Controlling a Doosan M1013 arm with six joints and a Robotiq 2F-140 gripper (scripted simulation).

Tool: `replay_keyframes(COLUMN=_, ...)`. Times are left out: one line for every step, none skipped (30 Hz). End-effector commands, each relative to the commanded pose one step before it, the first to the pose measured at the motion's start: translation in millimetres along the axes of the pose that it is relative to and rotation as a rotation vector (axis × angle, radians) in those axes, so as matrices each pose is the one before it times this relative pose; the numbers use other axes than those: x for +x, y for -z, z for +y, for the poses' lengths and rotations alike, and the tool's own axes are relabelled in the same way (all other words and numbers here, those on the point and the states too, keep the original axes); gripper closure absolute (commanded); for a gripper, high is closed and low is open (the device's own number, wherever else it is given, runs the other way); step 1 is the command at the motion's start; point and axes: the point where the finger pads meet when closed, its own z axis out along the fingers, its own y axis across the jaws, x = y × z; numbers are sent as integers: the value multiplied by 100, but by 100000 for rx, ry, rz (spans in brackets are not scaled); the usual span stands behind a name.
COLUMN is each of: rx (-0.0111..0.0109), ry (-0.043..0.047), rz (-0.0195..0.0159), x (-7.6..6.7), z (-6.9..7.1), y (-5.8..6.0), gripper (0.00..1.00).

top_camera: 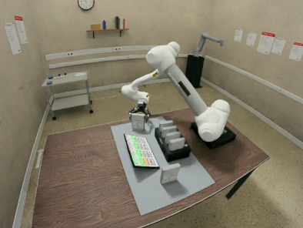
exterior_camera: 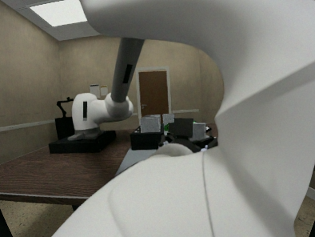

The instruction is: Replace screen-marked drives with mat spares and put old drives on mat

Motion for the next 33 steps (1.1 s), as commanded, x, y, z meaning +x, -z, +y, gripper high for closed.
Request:
replay_keyframes(rx=9, ry=152, rz=-13, x=86, z=42, y=141, gripper=11)
replay_keyframes(rx=0, ry=0, rz=0, x=0, z=0, y=49, gripper=11)
replay_keyframes(rx=0, ry=0, rz=0, x=0, z=0, y=0, gripper=11)
replay_keyframes(rx=0, ry=0, rz=0, x=0, z=0, y=0, gripper=11)
replay_keyframes(rx=0, ry=0, rz=0, x=0, z=0, y=56, gripper=11)
replay_keyframes(rx=0, ry=0, rz=0, x=0, z=0, y=63, gripper=11)
replay_keyframes(rx=0, ry=0, rz=0, x=0, z=0, y=71, gripper=11)
replay_keyframes(rx=0, ry=0, rz=0, x=0, z=-1, y=78, gripper=11)
replay_keyframes(rx=0, ry=0, rz=0, x=0, z=0, y=86, gripper=11)
replay_keyframes(rx=0, ry=0, rz=0, x=0, z=0, y=93, gripper=11)
replay_keyframes(rx=0, ry=0, rz=0, x=0, z=0, y=100, gripper=11)
replay_keyframes(rx=0, ry=0, rz=0, x=0, z=0, y=107, gripper=11)
replay_keyframes(rx=0, ry=0, rz=0, x=0, z=0, y=113, gripper=11)
replay_keyframes(rx=0, ry=0, rz=0, x=0, z=0, y=120, gripper=11)
replay_keyframes(rx=0, ry=0, rz=0, x=0, z=0, y=125, gripper=11)
replay_keyframes(rx=0, ry=0, rz=0, x=0, z=0, y=130, gripper=11)
replay_keyframes(rx=0, ry=0, rz=0, x=0, z=0, y=135, gripper=11)
replay_keyframes(rx=0, ry=0, rz=0, x=0, z=0, y=139, gripper=11)
replay_keyframes(rx=0, ry=0, rz=0, x=0, z=0, y=142, gripper=11)
replay_keyframes(rx=0, ry=0, rz=0, x=0, z=0, y=0, gripper=11)
replay_keyframes(rx=0, ry=0, rz=0, x=0, z=0, y=0, gripper=11)
replay_keyframes(rx=0, ry=0, rz=0, x=0, z=0, y=145, gripper=11)
replay_keyframes(rx=0, ry=0, rz=0, x=0, z=0, y=148, gripper=11)
replay_keyframes(rx=0, ry=0, rz=0, x=0, z=0, y=149, gripper=11)
replay_keyframes(rx=0, ry=0, rz=0, x=0, z=0, y=150, gripper=11)
replay_keyframes(rx=0, ry=0, rz=0, x=0, z=0, y=150, gripper=11)
replay_keyframes(rx=0, ry=0, rz=0, x=0, z=0, y=150, gripper=11)
replay_keyframes(rx=0, ry=0, rz=0, x=0, z=0, y=149, gripper=11)
replay_keyframes(rx=0, ry=0, rz=0, x=0, z=0, y=147, gripper=11)
replay_keyframes(rx=0, ry=0, rz=0, x=0, z=0, y=145, gripper=11)
replay_keyframes(rx=0, ry=0, rz=0, x=0, z=0, y=142, gripper=11)
replay_keyframes(rx=0, ry=0, rz=0, x=0, z=0, y=138, gripper=11)
replay_keyframes(rx=0, ry=0, rz=0, x=0, z=0, y=134, gripper=11)
